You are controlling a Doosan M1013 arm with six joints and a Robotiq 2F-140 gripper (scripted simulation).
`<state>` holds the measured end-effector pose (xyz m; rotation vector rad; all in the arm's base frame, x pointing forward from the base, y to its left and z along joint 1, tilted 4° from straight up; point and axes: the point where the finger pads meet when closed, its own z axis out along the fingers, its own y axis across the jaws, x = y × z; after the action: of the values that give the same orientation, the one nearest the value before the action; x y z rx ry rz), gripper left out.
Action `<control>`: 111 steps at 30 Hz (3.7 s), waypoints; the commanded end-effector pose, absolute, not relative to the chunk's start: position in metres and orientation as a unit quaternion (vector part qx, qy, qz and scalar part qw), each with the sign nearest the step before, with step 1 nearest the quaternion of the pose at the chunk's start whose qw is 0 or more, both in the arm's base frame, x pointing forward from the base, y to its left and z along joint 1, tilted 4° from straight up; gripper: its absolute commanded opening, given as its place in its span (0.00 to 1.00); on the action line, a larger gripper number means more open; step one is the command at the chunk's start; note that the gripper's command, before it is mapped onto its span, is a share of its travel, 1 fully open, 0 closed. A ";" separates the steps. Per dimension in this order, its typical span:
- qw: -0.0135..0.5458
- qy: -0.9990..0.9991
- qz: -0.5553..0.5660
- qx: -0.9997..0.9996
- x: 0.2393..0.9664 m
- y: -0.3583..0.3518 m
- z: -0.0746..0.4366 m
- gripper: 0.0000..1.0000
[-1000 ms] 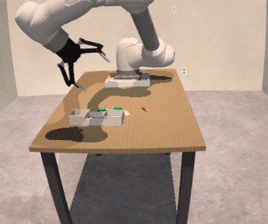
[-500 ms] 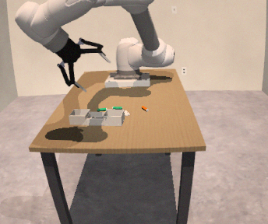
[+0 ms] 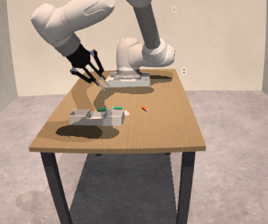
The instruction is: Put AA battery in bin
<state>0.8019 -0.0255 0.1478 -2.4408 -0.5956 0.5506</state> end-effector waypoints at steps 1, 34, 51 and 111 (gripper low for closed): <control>0.265 -0.210 0.202 -0.919 0.793 -0.020 0.150 0.05; 0.032 -0.041 0.071 -0.996 0.618 0.017 0.160 0.05; 0.004 -0.019 0.034 -0.999 0.571 0.019 0.155 0.05; 0.005 -0.040 0.034 -0.999 0.666 -0.165 -0.020 0.05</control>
<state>0.6660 -0.1650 -0.0150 -3.1271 -0.1245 0.1064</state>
